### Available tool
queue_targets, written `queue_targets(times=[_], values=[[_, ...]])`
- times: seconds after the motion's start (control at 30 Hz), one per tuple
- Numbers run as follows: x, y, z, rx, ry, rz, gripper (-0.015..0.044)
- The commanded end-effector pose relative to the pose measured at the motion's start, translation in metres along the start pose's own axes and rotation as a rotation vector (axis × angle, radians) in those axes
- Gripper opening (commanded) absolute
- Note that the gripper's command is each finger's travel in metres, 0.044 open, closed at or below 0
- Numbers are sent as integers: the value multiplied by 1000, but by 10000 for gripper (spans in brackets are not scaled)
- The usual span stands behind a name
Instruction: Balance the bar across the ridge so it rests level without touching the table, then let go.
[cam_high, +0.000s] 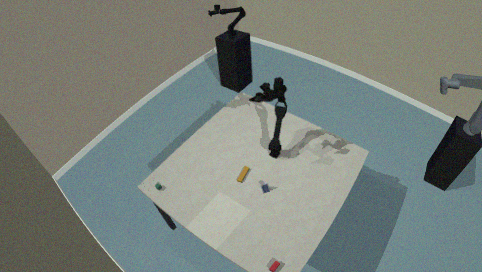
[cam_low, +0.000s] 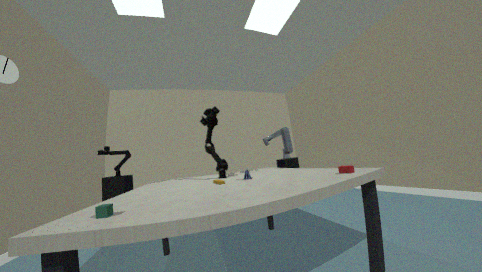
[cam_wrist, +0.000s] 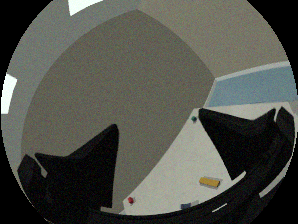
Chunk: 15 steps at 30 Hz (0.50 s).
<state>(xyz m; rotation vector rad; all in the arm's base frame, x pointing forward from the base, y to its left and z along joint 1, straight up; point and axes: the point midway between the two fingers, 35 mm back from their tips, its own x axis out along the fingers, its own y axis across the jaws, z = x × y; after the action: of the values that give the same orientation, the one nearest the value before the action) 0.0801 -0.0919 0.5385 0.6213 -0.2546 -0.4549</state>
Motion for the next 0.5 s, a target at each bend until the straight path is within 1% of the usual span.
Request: queue_targets(times=[0.0,0.07,0.1,0.3,0.47], values=[[1,0,-1,-5,1,-3,374],[5,1,-8,-43,8,-24,321],[9,2,-14,-72,14,-41,315],[33,10,-50,-251,95,-85,315],[58,13,-88,-424,197,-120,315]])
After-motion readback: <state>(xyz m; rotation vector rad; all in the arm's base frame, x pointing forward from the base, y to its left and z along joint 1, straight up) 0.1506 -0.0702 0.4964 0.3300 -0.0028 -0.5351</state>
